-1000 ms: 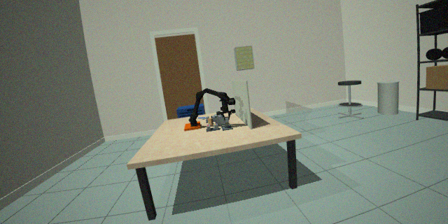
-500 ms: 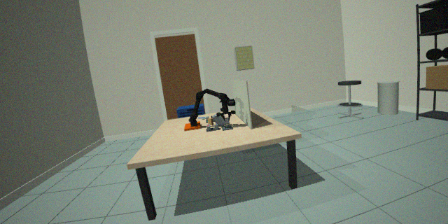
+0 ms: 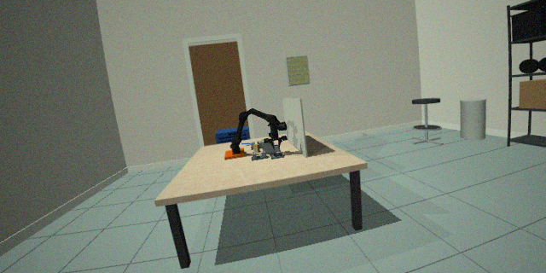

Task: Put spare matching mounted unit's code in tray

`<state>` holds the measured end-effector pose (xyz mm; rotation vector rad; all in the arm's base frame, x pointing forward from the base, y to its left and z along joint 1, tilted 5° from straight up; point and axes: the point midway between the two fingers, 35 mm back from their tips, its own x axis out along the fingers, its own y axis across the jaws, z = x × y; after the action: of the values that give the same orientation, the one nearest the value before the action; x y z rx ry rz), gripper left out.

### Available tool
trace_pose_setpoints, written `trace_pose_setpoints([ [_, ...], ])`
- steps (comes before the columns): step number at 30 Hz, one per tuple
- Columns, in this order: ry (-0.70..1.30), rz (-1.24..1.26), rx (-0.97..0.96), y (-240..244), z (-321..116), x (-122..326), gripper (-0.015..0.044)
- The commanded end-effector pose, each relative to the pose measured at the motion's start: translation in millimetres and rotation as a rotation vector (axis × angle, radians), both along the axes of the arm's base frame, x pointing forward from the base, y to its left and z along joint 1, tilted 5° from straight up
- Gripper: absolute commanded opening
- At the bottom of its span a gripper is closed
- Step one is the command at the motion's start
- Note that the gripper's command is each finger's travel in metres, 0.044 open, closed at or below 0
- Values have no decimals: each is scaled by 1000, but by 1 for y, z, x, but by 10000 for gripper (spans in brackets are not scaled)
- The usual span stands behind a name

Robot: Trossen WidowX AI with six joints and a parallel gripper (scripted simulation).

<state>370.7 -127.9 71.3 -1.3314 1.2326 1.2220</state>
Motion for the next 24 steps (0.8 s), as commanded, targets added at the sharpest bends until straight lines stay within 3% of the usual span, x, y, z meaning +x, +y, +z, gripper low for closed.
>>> trace_pose_setpoints([
  [1,5,4,-1,0,-5,-2,0],
  [24,6,4,-1,-1,-21,-5,0],
])
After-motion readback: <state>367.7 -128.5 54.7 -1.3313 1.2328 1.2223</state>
